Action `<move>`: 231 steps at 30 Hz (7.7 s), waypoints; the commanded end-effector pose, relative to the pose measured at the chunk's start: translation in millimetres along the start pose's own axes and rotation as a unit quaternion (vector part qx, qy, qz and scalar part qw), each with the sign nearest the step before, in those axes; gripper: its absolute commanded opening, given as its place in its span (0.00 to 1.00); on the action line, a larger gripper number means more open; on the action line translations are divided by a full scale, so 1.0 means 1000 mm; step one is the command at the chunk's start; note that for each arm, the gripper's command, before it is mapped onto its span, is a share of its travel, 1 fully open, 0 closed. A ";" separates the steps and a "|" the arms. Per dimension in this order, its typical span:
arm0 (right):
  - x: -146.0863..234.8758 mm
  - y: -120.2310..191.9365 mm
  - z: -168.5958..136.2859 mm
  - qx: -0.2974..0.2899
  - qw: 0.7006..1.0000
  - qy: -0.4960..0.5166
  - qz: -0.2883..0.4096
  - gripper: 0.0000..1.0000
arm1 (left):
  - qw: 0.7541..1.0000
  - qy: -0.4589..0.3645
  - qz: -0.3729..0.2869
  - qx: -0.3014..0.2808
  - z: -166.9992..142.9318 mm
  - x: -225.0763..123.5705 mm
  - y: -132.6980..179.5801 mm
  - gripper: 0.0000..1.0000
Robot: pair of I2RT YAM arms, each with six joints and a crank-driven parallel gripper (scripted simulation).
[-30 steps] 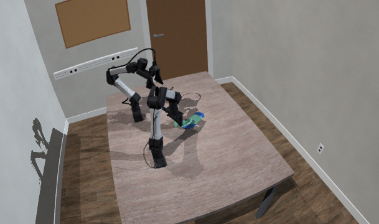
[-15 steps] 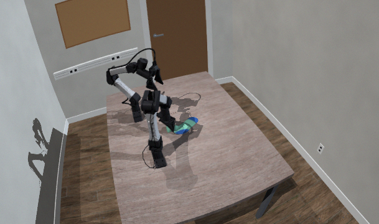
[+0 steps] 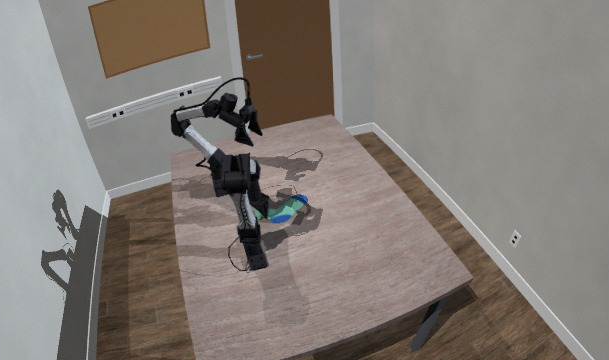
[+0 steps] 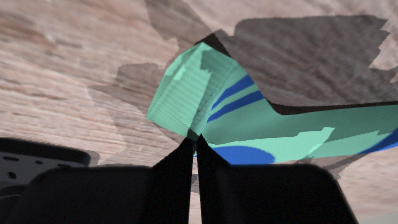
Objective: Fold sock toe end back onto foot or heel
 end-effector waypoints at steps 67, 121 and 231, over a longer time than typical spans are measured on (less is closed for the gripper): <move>-0.128 0.059 -0.026 -0.001 0.400 -0.917 -0.001 0.34 | 1.000 -0.003 -0.002 0.004 -0.002 -0.001 -0.001 1.00; -0.193 -0.037 -0.073 0.078 -0.031 -0.996 0.015 0.24 | 1.000 -0.003 -0.002 0.004 -0.002 -0.001 -0.001 1.00; -0.085 0.010 -0.034 -0.186 -0.021 -0.981 -0.041 0.00 | 0.991 -0.065 -0.111 0.035 -0.015 -0.034 0.011 1.00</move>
Point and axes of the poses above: on each arm, the point where the finger pads meet when closed, its own y axis back along the fingers, its own x axis across the jaws, z = x × y, the point moved 2 cm from there along y, back along the fingers, and after that the axes turned 14 degrees about y, right-handed, at the moved point
